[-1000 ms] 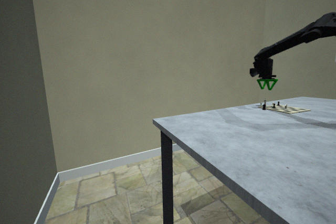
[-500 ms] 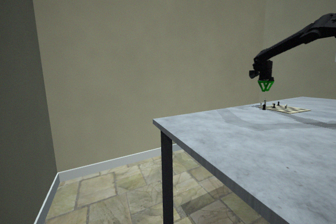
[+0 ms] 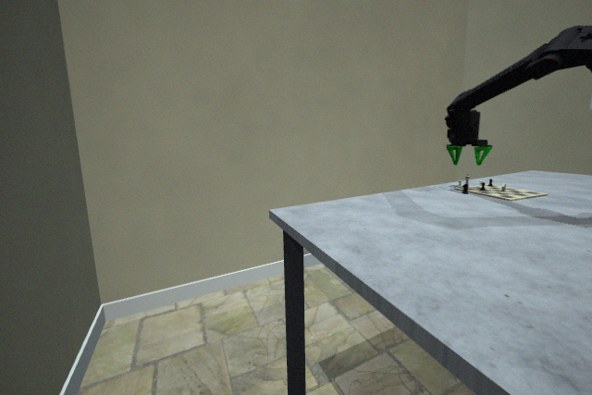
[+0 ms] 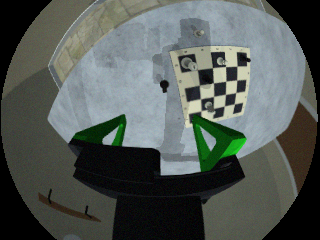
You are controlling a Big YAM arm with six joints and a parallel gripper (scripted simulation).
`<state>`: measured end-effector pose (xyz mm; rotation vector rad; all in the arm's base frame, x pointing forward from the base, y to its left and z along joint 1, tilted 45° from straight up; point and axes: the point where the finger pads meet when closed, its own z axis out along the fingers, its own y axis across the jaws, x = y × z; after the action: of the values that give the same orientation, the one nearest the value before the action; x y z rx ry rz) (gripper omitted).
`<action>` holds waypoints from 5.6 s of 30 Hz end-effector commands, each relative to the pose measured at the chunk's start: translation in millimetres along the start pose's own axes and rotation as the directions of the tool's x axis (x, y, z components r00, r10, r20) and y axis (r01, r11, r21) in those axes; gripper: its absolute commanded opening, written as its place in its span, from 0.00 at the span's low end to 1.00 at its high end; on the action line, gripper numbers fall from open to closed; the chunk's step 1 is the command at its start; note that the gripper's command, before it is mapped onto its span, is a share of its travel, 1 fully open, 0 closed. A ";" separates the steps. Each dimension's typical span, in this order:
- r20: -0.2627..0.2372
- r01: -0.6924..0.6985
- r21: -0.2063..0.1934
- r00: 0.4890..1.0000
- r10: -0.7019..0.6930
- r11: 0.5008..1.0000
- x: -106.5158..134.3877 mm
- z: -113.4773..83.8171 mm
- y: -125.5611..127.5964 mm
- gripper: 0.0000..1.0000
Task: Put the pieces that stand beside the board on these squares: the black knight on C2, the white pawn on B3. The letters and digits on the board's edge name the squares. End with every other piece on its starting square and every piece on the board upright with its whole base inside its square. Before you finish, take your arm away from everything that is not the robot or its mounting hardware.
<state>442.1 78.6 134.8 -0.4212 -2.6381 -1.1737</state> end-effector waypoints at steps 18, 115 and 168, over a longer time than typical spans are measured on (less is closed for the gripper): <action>0.032 -0.875 -0.031 0.482 0.876 0.482 -5.8 13.0 2.1 1.00; 0.055 -0.978 -0.049 0.202 0.978 0.205 -14.3 70.2 -4.5 0.37; 0.054 -0.975 -0.058 0.212 0.976 0.215 -13.3 67.0 2.9 0.37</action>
<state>442.6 123.0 81.5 -1.8363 -1.6054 -0.6168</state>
